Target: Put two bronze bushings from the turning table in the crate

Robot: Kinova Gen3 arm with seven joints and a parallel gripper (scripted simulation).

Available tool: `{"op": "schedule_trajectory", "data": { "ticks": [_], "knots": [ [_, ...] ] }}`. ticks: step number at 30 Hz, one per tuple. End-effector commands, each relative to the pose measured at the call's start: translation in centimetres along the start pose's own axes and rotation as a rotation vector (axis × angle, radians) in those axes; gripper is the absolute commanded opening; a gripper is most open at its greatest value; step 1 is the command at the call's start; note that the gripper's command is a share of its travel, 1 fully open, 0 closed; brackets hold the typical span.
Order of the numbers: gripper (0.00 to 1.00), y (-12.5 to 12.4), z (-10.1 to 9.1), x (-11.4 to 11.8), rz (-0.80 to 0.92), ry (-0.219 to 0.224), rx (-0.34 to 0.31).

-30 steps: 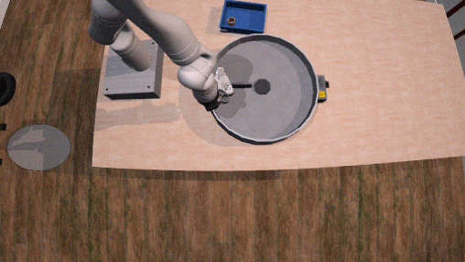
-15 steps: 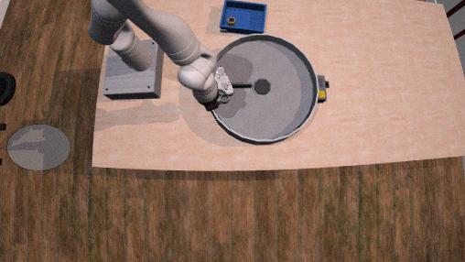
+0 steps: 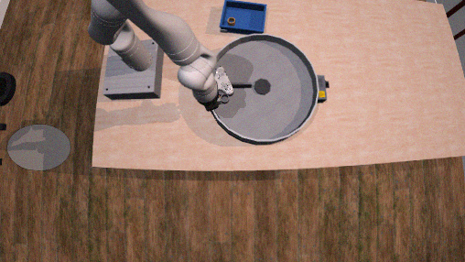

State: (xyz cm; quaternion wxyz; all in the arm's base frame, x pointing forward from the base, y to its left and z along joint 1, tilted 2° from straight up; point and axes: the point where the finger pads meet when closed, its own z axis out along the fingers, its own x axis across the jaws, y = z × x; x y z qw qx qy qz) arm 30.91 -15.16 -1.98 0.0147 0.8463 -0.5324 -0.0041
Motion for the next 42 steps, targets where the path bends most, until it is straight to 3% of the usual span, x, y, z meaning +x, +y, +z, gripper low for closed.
{"op": "schedule_trajectory", "data": {
  "ticks": [1,35,42],
  "knots": [
    [0.00,-0.03,-0.04,0.04,0.000,0.001,0.001],
    [0.00,-0.03,-0.04,0.34,0.000,-0.001,0.000],
    [0.00,-0.03,-0.80,0.34,0.000,-0.001,0.000]
  ]
}}
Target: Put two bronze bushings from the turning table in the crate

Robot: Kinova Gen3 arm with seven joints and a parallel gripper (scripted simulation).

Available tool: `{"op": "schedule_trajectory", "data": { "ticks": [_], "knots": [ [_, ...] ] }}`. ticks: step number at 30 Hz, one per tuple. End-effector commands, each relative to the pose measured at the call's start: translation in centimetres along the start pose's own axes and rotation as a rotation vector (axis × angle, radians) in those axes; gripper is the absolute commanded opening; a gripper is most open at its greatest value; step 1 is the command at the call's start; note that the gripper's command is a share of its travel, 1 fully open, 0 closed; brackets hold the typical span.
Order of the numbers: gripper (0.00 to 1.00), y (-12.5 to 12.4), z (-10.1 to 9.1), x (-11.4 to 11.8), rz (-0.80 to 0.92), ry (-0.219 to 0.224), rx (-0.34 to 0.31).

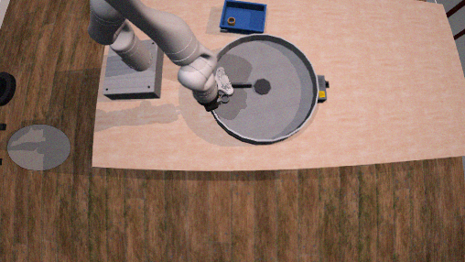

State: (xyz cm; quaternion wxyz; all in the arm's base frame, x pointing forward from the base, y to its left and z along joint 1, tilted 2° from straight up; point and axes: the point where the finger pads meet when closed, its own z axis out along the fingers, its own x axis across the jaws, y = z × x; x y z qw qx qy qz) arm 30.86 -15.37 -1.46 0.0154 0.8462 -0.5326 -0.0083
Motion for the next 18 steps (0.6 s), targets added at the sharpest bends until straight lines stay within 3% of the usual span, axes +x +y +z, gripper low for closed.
{"op": "schedule_trajectory", "data": {
  "ticks": [1,18],
  "knots": [
    [0.00,-0.19,-0.28,0.17,-0.001,0.006,0.005],
    [0.00,-0.17,-1.02,0.16,-0.001,0.005,0.005]
  ]
}}
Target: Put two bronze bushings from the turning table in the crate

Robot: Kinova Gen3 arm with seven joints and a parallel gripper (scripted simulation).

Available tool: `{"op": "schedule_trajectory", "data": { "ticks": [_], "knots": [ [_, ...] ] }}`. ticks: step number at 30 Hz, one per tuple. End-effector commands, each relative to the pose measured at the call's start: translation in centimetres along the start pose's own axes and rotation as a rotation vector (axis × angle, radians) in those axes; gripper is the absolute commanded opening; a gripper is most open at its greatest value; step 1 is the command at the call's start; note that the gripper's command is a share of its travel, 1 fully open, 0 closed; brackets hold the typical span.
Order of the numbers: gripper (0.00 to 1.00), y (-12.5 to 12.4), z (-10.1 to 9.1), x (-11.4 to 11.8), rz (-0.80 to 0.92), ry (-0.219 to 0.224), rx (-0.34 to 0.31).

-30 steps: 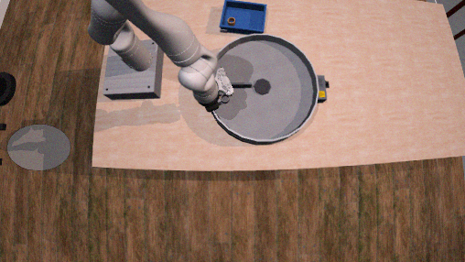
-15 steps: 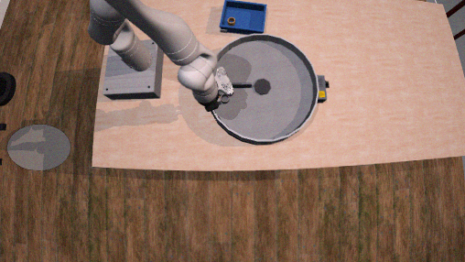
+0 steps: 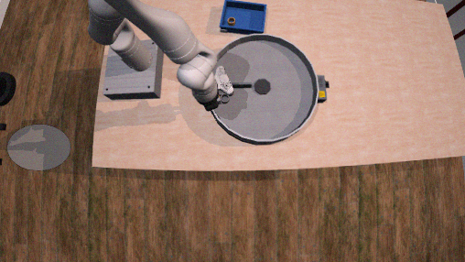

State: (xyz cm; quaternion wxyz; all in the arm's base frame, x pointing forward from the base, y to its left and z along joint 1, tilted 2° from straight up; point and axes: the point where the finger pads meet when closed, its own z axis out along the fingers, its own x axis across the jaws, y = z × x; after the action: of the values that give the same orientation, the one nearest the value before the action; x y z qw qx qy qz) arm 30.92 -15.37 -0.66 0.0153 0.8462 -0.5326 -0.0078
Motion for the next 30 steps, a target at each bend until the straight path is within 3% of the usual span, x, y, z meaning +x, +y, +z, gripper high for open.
{"op": "schedule_trajectory", "data": {
  "ticks": [1,30],
  "knots": [
    [0.00,-0.2,-0.2,0.1,-0.001,0.005,0.004],
    [0.00,-0.1,-1.5,0.1,-0.001,0.004,0.004]
  ]
}}
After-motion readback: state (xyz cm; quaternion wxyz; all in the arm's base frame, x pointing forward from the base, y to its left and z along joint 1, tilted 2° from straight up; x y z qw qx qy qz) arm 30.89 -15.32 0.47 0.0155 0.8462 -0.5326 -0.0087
